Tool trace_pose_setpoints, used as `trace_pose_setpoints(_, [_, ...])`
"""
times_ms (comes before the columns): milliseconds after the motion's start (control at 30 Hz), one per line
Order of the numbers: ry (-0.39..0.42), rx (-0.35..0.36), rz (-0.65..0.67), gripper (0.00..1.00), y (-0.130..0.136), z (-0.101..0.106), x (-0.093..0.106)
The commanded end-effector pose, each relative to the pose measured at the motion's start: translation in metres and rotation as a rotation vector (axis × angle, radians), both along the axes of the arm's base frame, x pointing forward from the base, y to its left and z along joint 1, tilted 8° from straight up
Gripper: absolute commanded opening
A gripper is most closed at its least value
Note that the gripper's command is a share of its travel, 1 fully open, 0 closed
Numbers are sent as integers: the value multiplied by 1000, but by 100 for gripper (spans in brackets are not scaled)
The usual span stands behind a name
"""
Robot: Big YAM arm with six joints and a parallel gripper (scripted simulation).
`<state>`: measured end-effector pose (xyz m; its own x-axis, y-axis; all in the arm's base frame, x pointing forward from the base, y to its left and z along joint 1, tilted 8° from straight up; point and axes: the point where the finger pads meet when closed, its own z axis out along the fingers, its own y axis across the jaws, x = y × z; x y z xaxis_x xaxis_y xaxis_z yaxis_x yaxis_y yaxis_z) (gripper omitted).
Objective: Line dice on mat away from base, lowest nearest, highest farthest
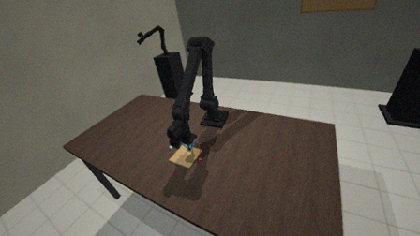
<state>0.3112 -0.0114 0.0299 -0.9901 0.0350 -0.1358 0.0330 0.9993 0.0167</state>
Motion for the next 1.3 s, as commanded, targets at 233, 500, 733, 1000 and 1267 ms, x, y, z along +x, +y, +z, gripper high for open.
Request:
trace_pose_setpoints(233, [-47,-3,0,30,1,15,26])
trace_pose_setpoints(500, [-66,-4,0,30,0,38,23])
trace_pose_setpoints(733, [-71,-6,0,30,-3,76,17])
trace_pose_setpoints(1000, [-60,-5,2,30,-3,103,11])
trace_pose_setpoints(1267, [-66,-5,0,30,-4,117,9])
